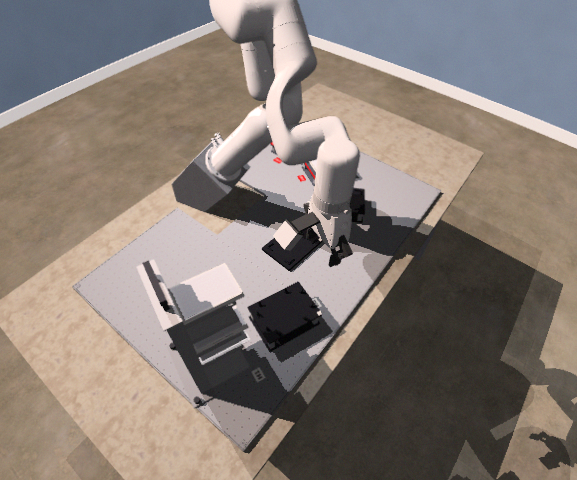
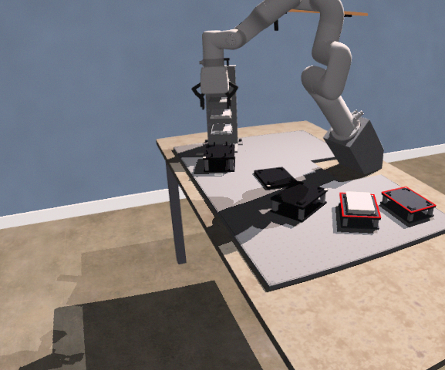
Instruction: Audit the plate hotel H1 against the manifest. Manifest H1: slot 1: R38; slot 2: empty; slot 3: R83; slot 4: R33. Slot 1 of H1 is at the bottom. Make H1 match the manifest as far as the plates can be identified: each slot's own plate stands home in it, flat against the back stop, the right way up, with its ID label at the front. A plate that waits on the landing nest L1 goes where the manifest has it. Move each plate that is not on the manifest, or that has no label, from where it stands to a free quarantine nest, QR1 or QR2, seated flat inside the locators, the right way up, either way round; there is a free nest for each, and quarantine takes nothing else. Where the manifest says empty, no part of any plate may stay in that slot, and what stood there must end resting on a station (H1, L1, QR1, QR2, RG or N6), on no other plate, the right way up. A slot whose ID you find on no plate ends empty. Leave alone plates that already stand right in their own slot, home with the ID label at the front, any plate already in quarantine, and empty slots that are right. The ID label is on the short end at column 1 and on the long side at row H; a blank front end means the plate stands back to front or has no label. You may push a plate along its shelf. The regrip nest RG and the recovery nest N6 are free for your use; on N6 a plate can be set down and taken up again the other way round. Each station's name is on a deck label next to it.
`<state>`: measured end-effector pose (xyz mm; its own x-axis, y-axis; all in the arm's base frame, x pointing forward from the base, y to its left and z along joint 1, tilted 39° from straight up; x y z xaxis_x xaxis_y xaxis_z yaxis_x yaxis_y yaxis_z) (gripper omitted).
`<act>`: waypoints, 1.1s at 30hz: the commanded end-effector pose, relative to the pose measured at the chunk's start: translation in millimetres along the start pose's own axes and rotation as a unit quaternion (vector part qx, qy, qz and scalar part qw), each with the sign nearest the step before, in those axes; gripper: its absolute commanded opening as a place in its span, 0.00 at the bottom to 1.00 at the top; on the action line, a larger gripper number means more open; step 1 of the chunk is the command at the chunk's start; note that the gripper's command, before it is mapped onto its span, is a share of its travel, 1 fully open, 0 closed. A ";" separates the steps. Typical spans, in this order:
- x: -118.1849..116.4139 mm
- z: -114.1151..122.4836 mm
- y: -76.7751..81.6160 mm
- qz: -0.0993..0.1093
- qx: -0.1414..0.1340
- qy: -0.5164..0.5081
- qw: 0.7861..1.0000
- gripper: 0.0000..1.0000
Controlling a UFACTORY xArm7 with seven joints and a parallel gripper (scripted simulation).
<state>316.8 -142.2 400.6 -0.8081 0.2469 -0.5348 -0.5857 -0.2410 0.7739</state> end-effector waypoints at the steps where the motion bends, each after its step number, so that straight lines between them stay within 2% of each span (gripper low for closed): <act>1: -1.0 -0.2 1.4 -0.002 0.000 0.000 1.000 1.00; 10: -1.0 -0.2 -6.9 -0.002 0.000 0.000 1.000 1.00; 33: -1.0 -0.2 -42.0 -0.002 0.000 0.000 1.000 1.00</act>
<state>339.5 -132.9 370.6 -0.8079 0.2471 -0.5351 -0.5860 -0.2408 0.7737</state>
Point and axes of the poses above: the point where the finger pads meet when closed, its own y axis back along the fingers, its own x axis across the jaws, z = x × y, the point moved 6 cm from there along y, back along the fingers, and after that the axes turned 1 degree about y, right-handed, at the moved point
